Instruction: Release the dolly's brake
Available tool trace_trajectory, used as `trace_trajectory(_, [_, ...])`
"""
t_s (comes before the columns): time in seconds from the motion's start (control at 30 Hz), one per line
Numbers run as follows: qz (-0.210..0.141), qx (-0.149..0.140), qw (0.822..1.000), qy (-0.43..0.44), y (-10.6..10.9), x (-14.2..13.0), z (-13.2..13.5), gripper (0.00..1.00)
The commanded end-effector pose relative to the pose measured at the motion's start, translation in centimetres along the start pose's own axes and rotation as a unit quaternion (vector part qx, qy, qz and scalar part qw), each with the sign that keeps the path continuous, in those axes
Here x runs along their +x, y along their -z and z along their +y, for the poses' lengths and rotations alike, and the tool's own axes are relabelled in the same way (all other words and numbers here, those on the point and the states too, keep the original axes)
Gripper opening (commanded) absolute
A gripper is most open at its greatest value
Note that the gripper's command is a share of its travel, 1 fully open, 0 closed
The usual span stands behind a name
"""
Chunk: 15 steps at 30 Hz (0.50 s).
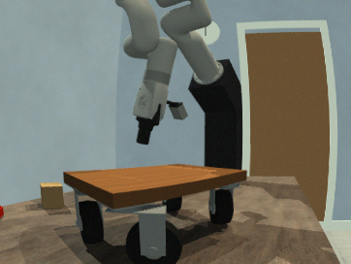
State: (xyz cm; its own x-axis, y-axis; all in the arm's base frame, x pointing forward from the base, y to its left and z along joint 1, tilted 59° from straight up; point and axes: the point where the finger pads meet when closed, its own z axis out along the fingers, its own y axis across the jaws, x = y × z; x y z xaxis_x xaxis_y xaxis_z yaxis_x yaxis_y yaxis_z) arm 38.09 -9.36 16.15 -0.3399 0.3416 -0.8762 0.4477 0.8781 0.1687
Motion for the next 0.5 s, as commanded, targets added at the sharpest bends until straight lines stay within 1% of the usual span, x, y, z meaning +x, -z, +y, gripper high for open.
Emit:
trace_trajectory(0.0, [0.002,-0.002,1.0,-0.005,0.1,0.0,0.1,0.0])
trace_trajectory(0.1, [0.002,-0.002,1.0,-0.005,0.1,0.0,0.1,0.0])
trace_trajectory(0.17, [0.03,-0.032,0.996,-0.081,1.9,0.9,2.9,0.0])
trace_trajectory(0.47, [0.03,-0.032,0.996,-0.081,1.9,0.9,2.9,0.0])
